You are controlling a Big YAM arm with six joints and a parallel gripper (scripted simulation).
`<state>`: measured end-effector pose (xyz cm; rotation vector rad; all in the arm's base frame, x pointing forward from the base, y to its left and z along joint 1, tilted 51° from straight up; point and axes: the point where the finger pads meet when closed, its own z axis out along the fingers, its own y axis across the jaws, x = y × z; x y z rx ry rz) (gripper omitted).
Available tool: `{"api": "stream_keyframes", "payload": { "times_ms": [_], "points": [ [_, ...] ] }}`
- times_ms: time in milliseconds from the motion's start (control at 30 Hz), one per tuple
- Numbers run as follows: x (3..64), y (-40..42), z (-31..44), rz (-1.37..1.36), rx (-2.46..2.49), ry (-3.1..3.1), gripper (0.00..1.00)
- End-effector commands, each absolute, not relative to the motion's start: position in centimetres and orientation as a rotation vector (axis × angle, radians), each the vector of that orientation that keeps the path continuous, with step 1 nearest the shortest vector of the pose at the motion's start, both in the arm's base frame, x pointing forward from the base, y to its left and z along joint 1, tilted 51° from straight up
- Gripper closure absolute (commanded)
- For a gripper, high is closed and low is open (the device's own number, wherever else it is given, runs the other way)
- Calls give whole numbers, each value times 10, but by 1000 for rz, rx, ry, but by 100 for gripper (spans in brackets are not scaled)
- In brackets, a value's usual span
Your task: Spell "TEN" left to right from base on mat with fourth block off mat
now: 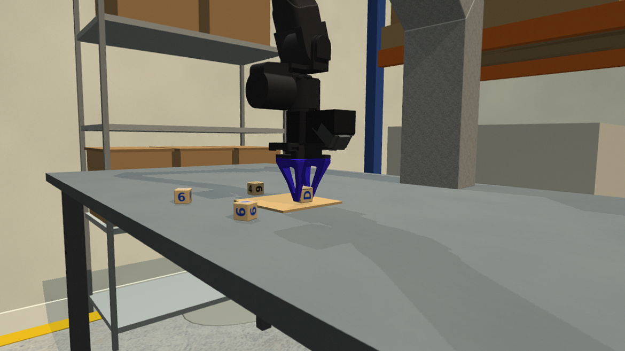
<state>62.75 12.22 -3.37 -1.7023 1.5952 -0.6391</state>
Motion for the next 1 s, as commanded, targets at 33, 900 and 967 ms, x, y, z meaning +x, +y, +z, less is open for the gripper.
{"api": "stream_keyframes", "payload": {
  "times_ms": [33,900,967],
  "points": [
    [630,112,-34,-649,-1703,1594,78],
    [630,113,-34,-648,-1705,1592,78],
    [630,113,-33,-648,-1705,1592,78]
  ]
}}
